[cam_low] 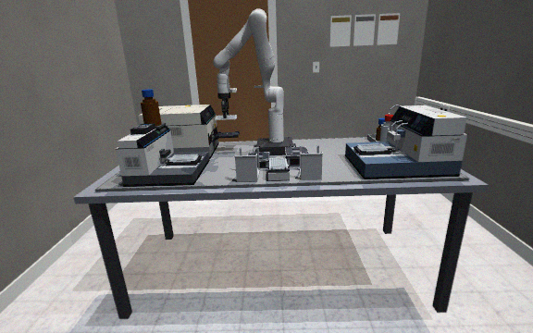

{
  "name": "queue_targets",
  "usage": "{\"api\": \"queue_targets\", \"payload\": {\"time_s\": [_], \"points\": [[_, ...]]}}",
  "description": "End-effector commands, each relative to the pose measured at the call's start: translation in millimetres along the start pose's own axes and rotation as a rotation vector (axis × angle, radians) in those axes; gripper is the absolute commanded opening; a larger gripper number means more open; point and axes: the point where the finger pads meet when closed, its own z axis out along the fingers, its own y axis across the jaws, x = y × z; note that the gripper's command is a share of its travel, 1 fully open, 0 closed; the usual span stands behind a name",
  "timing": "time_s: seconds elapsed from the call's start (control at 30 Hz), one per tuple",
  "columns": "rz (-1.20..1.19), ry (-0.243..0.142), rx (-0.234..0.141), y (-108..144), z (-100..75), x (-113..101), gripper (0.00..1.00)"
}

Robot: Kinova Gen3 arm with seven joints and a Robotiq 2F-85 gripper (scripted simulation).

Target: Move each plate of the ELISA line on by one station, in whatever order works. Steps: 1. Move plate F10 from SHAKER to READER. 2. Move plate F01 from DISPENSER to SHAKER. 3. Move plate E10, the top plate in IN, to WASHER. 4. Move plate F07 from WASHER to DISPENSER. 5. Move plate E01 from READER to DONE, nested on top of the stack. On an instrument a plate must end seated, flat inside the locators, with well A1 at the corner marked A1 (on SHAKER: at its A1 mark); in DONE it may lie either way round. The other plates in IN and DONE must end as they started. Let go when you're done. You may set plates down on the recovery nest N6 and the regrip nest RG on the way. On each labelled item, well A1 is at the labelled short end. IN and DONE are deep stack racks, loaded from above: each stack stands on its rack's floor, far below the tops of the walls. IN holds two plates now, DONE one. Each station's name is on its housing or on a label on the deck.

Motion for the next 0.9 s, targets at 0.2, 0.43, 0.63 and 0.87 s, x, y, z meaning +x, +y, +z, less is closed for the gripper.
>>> {"api": "queue_targets", "payload": {"time_s": [0.2,0.43,0.63,0.87], "points": [[-0.108,-0.003,0.000,30.1,-0.6,9.2,0.94],[-0.159,-0.004,0.000,46.0,-0.6,14.2,0.94],[-0.208,-0.004,0.000,63.8,-0.7,19.4,0.94],[-0.290,-0.006,-0.001,86.3,-1.2,25.7,0.94]]}}
